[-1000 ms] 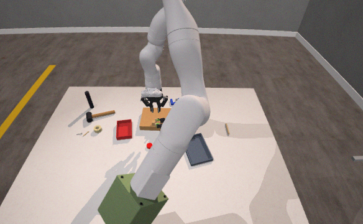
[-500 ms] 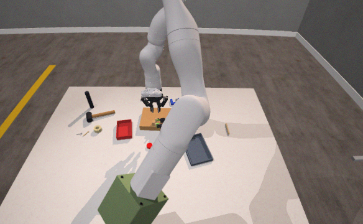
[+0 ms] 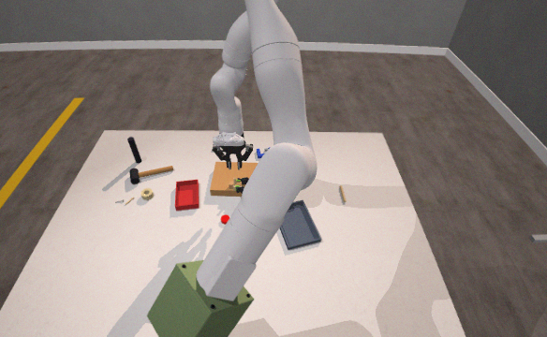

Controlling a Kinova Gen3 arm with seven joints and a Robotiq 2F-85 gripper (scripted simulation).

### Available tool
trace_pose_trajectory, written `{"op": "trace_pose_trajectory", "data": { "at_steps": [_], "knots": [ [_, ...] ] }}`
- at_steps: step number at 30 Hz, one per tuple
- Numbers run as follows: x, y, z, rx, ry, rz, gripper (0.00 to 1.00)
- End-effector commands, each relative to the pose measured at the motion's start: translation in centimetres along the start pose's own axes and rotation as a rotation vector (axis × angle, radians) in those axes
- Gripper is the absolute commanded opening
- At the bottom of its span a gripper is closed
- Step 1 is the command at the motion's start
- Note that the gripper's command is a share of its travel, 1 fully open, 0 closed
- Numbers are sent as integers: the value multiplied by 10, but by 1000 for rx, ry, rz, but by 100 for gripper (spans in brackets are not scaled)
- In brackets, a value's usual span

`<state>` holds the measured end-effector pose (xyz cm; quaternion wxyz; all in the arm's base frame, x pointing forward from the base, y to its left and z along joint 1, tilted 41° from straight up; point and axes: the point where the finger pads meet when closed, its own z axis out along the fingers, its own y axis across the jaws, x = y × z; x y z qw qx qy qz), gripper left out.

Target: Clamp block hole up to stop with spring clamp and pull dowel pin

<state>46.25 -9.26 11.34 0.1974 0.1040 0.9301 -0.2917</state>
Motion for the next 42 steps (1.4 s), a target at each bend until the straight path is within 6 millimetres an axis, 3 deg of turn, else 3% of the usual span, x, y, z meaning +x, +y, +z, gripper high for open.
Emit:
{"op": "trace_pose_trajectory", "data": {
  "at_steps": [1,42],
  "knots": [
    [-3,4,0,-8,-7,9,34],
    [-2,5,31,-7,-6,9,34]
  ]
}}
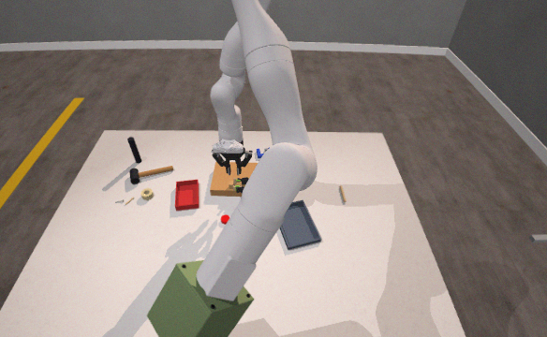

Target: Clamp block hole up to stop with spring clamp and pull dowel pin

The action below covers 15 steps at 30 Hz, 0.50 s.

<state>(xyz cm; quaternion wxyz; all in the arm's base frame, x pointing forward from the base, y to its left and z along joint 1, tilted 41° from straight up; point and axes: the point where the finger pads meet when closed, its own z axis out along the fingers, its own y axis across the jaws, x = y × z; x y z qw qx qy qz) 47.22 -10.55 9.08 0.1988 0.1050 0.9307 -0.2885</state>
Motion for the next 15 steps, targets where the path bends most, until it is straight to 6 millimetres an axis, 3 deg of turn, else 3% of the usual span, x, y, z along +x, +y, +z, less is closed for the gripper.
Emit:
{"op": "trace_pose_trajectory", "data": {
  "at_steps": [1,15],
  "knots": [
    [-2,1,5,-1,-5,5,34],
    [-2,1,10,-1,-4,5,34]
  ]
}}
